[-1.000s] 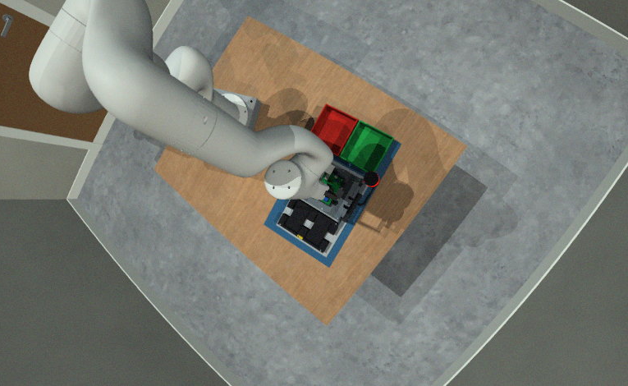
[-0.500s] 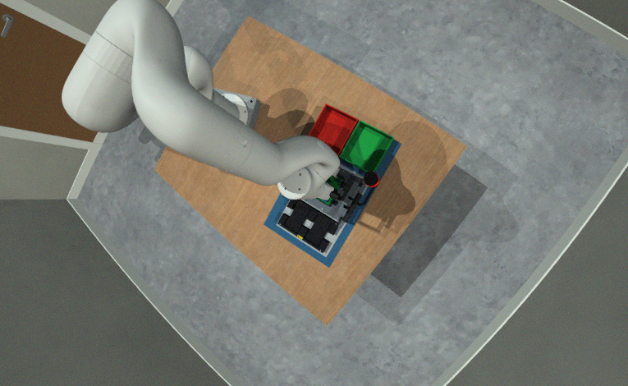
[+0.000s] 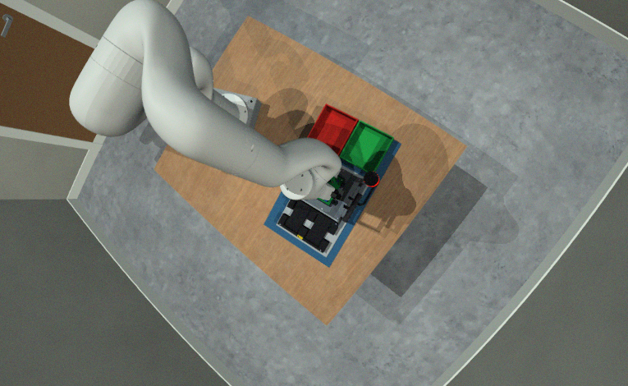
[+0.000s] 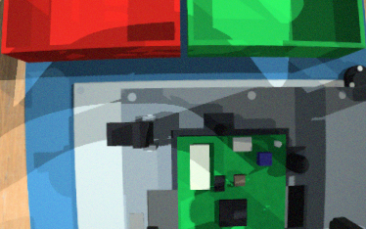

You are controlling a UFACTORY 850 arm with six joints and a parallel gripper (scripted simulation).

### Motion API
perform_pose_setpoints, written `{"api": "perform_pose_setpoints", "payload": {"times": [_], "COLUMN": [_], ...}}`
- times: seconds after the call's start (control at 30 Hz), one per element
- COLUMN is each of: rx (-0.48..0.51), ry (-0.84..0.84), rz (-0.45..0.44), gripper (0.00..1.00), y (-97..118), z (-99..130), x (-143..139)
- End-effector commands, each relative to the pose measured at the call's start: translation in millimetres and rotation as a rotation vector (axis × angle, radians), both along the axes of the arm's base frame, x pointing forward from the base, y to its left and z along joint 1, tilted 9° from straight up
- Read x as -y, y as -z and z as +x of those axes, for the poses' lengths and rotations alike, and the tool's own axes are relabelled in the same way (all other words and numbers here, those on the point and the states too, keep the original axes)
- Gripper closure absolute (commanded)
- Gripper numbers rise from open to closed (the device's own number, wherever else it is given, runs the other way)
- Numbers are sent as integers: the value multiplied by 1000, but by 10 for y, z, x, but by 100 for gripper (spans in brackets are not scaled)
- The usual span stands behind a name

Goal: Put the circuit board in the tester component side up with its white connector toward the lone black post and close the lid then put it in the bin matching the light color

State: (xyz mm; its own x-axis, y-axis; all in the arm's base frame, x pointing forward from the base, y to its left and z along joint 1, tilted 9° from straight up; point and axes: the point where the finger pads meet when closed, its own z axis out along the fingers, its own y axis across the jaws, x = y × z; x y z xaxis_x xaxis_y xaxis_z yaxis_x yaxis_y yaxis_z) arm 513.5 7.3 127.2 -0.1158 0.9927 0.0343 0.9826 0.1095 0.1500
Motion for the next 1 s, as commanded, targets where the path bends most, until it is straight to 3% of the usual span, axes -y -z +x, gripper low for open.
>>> {"api": "perform_pose_setpoints", "payload": {"times": [0.0,0.23,0.63,0.97], "rx": [2,2,2,2], "ry": [0,0,0,0], "rz": [0,0,0,0], "gripper": [0,0,0,0], "y": [-3,63,447,508], "z": [8,19,83,93], "x": [0,-4,-24,-27]}}
